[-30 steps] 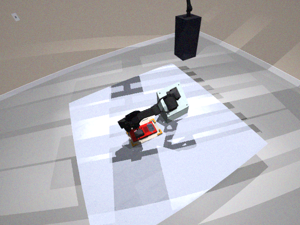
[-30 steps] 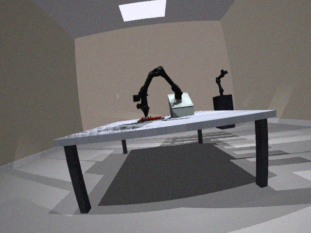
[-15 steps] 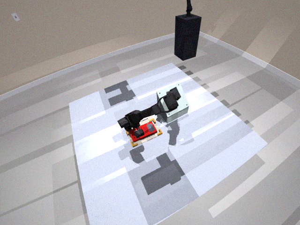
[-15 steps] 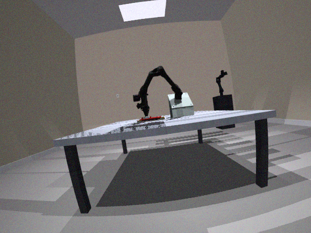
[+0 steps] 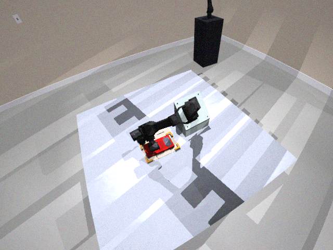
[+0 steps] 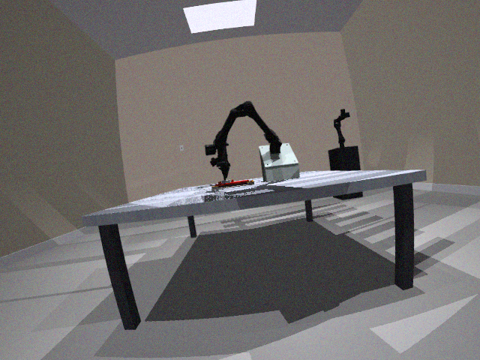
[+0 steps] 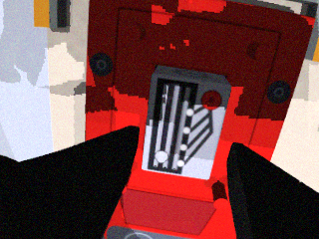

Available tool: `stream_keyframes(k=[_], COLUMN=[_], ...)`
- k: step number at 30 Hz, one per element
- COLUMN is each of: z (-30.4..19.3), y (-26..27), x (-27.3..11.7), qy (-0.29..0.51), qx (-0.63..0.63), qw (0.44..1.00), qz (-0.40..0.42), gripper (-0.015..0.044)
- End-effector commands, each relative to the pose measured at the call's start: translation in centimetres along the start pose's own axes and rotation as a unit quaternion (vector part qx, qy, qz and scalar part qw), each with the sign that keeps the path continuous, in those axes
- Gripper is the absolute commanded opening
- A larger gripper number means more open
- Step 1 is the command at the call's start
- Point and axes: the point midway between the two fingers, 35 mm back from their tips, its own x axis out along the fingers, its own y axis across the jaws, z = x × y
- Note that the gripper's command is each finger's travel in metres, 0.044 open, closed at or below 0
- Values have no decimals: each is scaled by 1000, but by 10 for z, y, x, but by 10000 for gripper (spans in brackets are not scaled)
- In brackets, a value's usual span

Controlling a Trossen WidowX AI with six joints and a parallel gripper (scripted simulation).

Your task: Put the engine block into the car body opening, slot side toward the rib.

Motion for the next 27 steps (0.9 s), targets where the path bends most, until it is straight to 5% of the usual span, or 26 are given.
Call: stream_keyframes(k=[1,5,21,27], z=[0,0,0,0], y=[1,1,1,1], x=[0,0,0,0], qy=[1,1,1,1], qx=[-1,-1,-1,-1], qw=[1000,1000,1000,1000], qz=[1,1,1,1], gripper=[99,0,0,157])
